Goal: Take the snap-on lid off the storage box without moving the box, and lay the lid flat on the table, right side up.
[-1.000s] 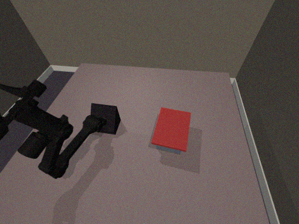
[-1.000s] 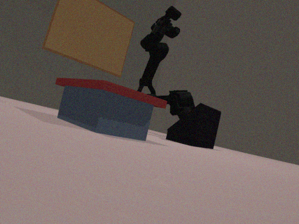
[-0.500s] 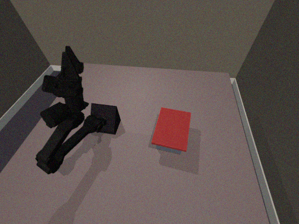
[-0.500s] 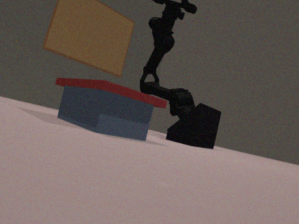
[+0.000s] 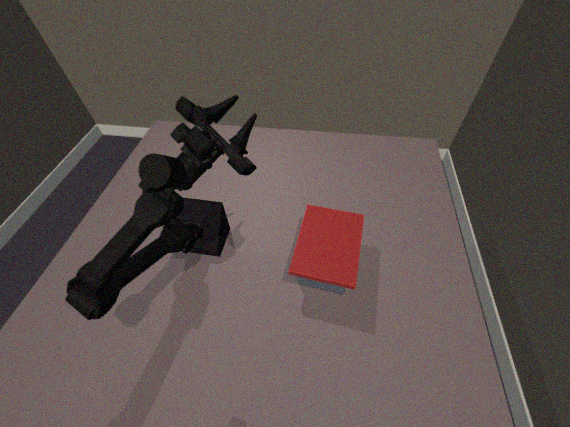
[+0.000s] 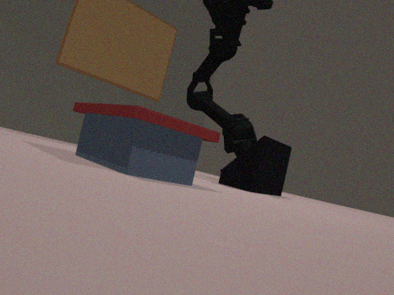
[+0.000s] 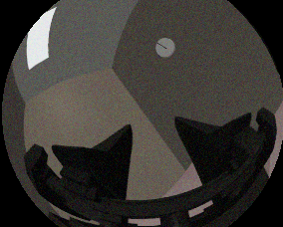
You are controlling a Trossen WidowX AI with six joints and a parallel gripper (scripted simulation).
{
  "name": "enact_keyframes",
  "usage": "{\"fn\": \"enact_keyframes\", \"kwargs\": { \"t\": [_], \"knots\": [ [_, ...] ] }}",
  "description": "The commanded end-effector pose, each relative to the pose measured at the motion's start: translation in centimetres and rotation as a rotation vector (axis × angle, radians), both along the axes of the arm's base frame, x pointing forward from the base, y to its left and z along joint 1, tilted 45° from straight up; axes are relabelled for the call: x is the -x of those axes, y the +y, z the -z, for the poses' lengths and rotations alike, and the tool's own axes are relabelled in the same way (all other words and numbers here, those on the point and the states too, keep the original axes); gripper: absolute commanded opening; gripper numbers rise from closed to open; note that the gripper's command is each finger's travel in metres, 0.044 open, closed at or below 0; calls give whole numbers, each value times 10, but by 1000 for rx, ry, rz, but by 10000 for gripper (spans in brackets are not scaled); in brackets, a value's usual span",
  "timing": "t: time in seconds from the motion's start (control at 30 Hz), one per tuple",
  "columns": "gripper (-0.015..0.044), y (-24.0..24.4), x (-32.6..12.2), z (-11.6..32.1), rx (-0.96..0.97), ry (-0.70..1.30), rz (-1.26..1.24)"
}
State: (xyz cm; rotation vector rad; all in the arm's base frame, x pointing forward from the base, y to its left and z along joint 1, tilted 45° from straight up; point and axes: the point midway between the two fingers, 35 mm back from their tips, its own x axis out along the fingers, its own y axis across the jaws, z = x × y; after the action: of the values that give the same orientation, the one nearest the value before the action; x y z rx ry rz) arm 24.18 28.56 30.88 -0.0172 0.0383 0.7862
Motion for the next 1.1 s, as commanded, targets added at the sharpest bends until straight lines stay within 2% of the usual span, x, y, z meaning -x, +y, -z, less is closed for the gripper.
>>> {"fn": "enact_keyframes", "kwargs": {
  "t": [0.0,0.07,0.23,0.43,0.67,0.83,1.07],
  "knots": [
    [235,-21,-31,72,-79,372,278],
    [235,-26,-34,81,-95,419,327],
    [235,-61,-49,139,-219,643,665],
    [235,-97,-52,177,-347,719,963],
    [235,-163,-45,215,-613,600,1411],
    [235,-189,-39,221,-740,460,1538],
    [235,-191,-39,222,-747,451,1543]
  ]
}}
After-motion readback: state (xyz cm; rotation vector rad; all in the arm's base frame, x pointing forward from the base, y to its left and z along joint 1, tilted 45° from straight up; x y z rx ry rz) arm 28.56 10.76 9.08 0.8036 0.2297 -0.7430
